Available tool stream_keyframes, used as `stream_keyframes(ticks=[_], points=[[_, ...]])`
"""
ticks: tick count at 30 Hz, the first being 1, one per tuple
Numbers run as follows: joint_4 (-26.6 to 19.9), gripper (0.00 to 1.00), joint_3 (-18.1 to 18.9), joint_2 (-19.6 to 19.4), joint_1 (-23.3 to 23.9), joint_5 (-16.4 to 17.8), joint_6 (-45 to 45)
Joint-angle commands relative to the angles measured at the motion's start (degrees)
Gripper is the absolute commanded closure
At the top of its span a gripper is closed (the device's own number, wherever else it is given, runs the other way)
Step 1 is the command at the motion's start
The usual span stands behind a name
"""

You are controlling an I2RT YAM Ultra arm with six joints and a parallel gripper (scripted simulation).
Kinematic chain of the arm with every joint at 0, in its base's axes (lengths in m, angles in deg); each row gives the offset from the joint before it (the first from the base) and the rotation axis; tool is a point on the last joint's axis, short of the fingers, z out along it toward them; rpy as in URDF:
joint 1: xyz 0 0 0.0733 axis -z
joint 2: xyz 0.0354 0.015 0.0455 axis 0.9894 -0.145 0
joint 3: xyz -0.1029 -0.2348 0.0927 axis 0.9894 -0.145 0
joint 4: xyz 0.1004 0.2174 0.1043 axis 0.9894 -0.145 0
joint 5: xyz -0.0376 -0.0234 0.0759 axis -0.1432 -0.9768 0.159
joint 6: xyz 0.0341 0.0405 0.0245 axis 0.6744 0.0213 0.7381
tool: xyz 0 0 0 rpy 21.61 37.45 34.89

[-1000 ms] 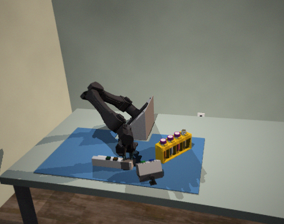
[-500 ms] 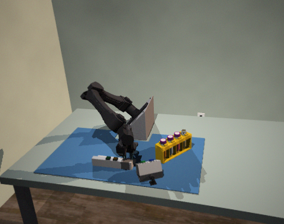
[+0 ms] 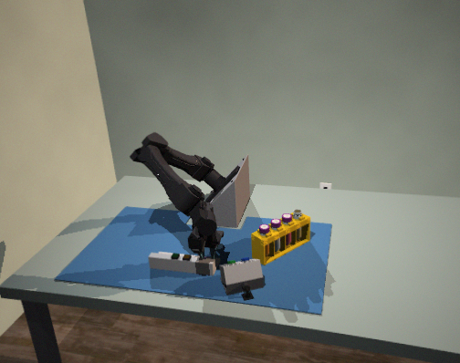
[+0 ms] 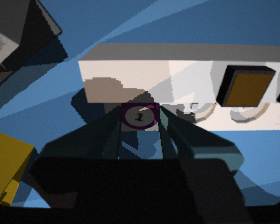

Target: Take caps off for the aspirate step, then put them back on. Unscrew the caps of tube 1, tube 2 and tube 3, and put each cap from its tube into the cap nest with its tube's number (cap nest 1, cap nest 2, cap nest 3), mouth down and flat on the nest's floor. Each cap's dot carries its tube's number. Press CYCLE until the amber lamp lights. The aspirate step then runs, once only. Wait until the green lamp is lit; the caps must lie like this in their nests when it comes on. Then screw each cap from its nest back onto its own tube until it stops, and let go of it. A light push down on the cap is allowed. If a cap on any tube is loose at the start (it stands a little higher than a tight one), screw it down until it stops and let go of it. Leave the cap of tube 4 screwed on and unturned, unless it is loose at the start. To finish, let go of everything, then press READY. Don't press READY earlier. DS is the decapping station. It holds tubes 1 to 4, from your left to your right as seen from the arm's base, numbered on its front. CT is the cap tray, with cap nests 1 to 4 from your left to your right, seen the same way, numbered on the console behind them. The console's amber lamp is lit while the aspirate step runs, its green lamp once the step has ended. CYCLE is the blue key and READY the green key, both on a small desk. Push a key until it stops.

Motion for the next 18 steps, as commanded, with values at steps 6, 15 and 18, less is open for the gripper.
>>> stream_keyframes(ticks=[6,15,18], points=[[0.84,1.0,-0.06,0.04,-0.18,-0.09,-0.14],[1.02,1.0,-0.15,-0.01,-0.14,-0.1,-0.2],[1.09,1.0,-0.19,-0.03,-0.12,-0.11,-0.22]])
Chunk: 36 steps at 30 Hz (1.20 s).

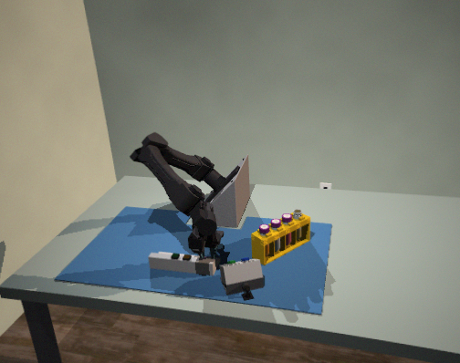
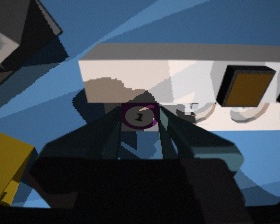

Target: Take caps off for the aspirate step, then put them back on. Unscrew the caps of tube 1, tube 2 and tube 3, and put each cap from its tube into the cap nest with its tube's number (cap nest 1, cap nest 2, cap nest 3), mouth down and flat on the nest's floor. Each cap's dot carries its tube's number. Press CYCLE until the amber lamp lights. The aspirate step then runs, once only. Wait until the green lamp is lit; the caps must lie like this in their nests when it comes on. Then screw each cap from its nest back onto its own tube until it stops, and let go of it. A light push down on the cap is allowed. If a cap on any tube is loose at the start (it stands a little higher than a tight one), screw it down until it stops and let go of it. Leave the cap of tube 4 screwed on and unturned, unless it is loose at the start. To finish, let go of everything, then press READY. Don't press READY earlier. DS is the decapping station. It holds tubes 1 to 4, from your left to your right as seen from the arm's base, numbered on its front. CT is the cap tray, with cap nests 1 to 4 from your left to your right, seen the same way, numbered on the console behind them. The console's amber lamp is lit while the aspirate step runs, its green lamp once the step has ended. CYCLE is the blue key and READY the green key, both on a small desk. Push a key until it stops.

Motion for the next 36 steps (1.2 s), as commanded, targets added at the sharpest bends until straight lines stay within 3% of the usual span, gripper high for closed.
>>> stream_keyframes(ticks=[1,6,7,21,24,26,36], points=[[0.99,1.0,-0.11,-0.06,-0.1,-0.02,-0.16],[1.11,1.0,-0.18,-0.09,-0.07,-0.03,-0.2],[1.11,0.53,-0.18,-0.09,-0.07,-0.03,-0.2],[1.13,0.53,-0.18,-0.09,-0.06,-0.03,-0.21],[-2.71,0.53,1.17,0.79,-1.7,0.39,2.05],[-2.71,0.53,1.17,0.79,-1.7,0.39,2.05],[-15.4,0.53,6.96,2.82,-6.99,2.02,9.06]])
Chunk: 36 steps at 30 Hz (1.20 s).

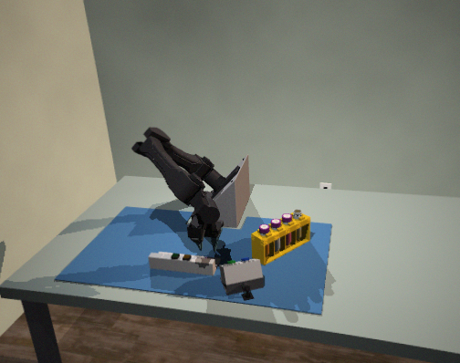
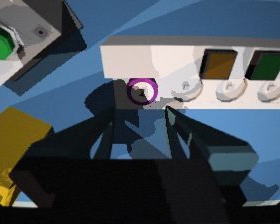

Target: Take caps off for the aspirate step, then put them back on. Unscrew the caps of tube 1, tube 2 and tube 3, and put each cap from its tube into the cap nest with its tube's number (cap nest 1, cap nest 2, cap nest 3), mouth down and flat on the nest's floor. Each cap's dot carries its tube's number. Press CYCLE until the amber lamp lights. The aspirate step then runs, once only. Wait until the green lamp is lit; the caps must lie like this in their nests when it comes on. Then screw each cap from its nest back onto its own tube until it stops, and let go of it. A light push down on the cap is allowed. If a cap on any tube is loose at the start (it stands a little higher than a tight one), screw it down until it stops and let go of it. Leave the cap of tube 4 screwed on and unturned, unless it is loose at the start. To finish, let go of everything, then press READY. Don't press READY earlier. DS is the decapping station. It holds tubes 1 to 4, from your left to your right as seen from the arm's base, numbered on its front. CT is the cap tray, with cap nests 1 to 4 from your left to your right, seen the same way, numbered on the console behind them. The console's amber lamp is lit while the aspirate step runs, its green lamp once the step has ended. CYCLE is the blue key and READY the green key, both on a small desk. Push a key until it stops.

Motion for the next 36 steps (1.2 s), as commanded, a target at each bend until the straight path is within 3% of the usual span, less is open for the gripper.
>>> stream_keyframes(ticks=[1,5,7,17,36], points=[[-5.82,0.53,2.59,1.59,-3.06,0.58,3.4],[-10.83,0.53,5.54,1.93,-5.07,1.33,5.94],[-10.83,0.53,5.54,1.93,-5.07,1.33,5.94],[-22.82,0.53,14.04,1.73,-9.65,3.22,11.51],[-22.83,0.53,14.05,1.72,-9.65,3.22,11.52]])
